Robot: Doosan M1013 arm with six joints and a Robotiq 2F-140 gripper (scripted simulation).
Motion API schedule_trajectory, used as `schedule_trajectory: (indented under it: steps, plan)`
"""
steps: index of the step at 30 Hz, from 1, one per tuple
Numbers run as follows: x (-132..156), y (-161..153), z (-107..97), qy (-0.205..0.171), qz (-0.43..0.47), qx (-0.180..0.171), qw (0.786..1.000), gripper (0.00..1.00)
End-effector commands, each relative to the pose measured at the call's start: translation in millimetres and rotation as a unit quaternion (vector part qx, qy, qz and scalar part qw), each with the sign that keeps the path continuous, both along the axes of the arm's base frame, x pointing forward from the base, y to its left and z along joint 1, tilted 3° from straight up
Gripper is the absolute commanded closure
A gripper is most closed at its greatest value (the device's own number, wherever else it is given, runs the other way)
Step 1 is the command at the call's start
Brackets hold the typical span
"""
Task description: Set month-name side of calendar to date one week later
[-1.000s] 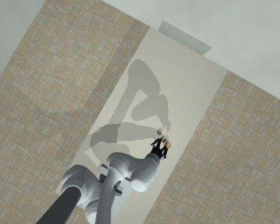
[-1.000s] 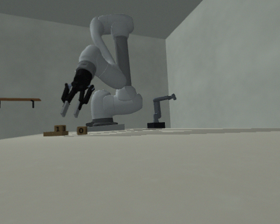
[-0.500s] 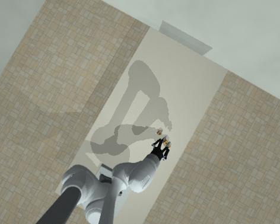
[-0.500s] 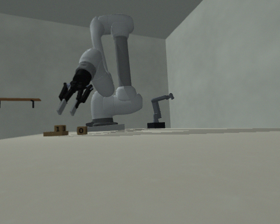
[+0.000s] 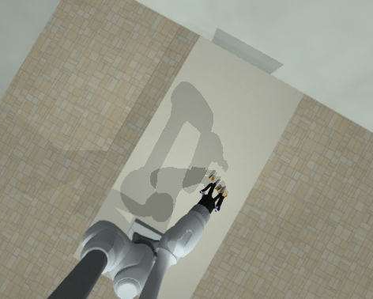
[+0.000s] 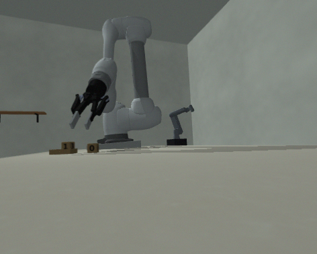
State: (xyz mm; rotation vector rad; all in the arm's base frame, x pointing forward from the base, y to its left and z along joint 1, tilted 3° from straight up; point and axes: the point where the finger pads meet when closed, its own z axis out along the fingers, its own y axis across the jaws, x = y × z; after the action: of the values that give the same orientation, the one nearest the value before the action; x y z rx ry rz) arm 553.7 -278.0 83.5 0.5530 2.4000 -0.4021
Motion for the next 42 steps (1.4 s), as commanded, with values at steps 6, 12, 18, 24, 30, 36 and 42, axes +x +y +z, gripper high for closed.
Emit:
schedule_trajectory:
  steps: [6, 12, 18, 24, 30, 36, 42]
  plan:
    - [4.3, 12.5, -2.7, -0.044, 0.017, -0.004, 0.999, 0.64]
    - [6.1, 23.9, -5.8, -0.051, 0.028, 0.006, 0.998, 0.64]
    - [6.6, 32.6, -8.7, -0.055, 0.036, 0.015, 0.998, 0.64]
    - [6.5, 36.5, -10.1, -0.056, 0.039, 0.02, 0.997, 0.64]
    - [6.4, 39.5, -11.2, -0.057, 0.041, 0.023, 0.997, 0.64]
    - [3.9, 40.6, -13.3, -0.057, 0.042, 0.023, 0.997, 0.64]
    - [3.9, 40.6, -13.3, -0.057, 0.042, 0.023, 0.997, 0.64]
